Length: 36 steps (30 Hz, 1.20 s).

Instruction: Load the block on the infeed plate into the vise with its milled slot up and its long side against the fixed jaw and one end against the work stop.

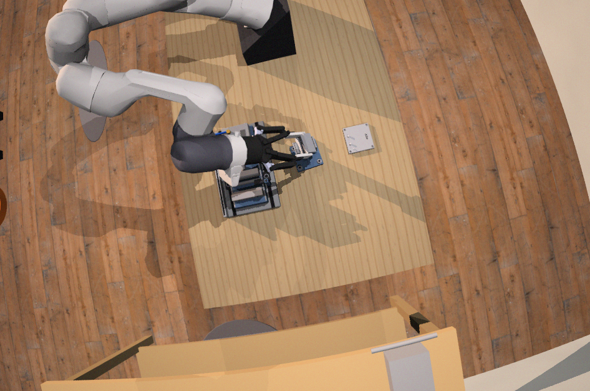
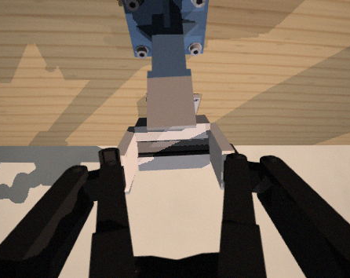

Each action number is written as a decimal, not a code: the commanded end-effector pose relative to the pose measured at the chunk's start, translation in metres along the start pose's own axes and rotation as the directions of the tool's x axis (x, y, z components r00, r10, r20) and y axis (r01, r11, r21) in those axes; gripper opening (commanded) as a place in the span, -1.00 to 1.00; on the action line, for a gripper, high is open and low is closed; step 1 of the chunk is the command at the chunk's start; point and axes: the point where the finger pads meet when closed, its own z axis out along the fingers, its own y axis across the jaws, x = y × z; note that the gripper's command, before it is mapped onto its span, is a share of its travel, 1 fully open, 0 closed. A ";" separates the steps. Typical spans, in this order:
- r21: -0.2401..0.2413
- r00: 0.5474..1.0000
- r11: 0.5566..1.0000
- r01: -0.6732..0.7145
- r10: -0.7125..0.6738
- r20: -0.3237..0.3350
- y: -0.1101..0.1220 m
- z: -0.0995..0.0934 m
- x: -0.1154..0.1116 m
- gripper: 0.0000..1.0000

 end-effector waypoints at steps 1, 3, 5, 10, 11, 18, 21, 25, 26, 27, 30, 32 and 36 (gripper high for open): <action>-0.001 1.000 1.000 0.004 -0.004 0.003 0.001 0.001 -0.001 -1.00; -0.001 1.000 1.000 0.004 -0.004 0.003 0.001 0.001 -0.001 -1.00; -0.001 1.000 1.000 0.004 -0.004 0.003 0.001 0.001 -0.001 -1.00; -0.001 1.000 1.000 0.004 -0.004 0.003 0.001 0.001 -0.001 -1.00; -0.001 1.000 1.000 0.004 -0.004 0.003 0.001 0.001 -0.002 -1.00; -0.001 1.000 1.000 0.004 -0.004 0.003 0.001 0.000 -0.002 -1.00; -0.001 1.000 1.000 0.004 -0.004 0.003 0.001 -0.001 -0.003 -1.00; -0.001 1.000 1.000 0.004 -0.004 0.003 0.000 -0.002 -0.004 -1.00; -0.001 1.000 1.000 0.004 -0.004 0.003 0.000 -0.002 -0.004 -1.00; -0.001 1.000 1.000 0.004 -0.004 0.003 0.000 -0.002 -0.005 -1.00; -0.001 1.000 1.000 0.004 -0.004 0.003 0.000 -0.003 -0.006 -1.00; -0.001 1.000 1.000 0.004 -0.004 0.003 0.000 -0.004 -0.006 -1.00; -0.001 1.000 1.000 0.004 -0.004 0.003 0.000 -0.005 -0.007 -1.00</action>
